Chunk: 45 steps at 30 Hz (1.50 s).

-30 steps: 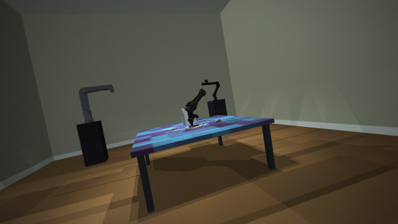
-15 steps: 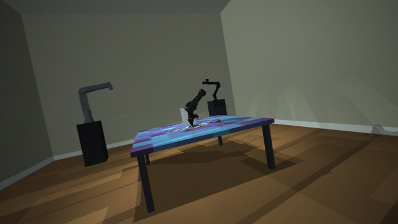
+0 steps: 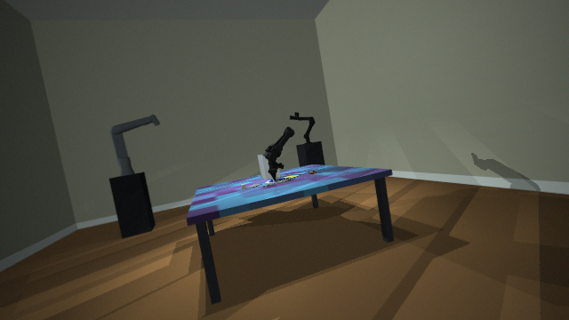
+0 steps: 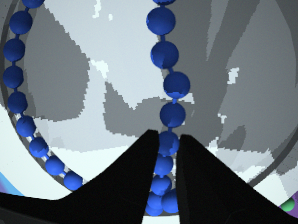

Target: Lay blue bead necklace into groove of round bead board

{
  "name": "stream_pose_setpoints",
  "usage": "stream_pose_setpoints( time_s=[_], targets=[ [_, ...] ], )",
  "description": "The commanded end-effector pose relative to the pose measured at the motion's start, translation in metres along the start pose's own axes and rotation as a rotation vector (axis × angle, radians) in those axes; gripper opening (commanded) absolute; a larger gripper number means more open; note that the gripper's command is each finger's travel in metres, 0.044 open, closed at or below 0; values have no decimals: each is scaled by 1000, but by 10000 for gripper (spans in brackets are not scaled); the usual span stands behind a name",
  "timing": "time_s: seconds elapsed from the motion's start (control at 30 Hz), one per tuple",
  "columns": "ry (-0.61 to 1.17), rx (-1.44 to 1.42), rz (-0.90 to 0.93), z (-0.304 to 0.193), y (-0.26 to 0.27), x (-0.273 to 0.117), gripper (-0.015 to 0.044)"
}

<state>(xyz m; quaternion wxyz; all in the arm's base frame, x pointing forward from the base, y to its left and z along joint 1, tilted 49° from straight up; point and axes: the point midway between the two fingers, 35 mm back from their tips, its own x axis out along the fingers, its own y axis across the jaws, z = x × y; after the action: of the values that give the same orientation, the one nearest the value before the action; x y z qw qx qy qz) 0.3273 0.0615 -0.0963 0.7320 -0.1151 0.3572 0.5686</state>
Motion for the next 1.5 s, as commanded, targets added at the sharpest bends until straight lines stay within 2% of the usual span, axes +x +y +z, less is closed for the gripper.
stream_pose_setpoints(
  time_s=[0.0,0.17,0.83,1.47],
  targets=[
    [-1,-3,-1,0,0,-9,0],
    [-2,0,1,0,0,-23,0],
    [-3,-2,0,16,-43,-24,0],
    [-4,-1,1,16,-42,-1,0]
  ],
)
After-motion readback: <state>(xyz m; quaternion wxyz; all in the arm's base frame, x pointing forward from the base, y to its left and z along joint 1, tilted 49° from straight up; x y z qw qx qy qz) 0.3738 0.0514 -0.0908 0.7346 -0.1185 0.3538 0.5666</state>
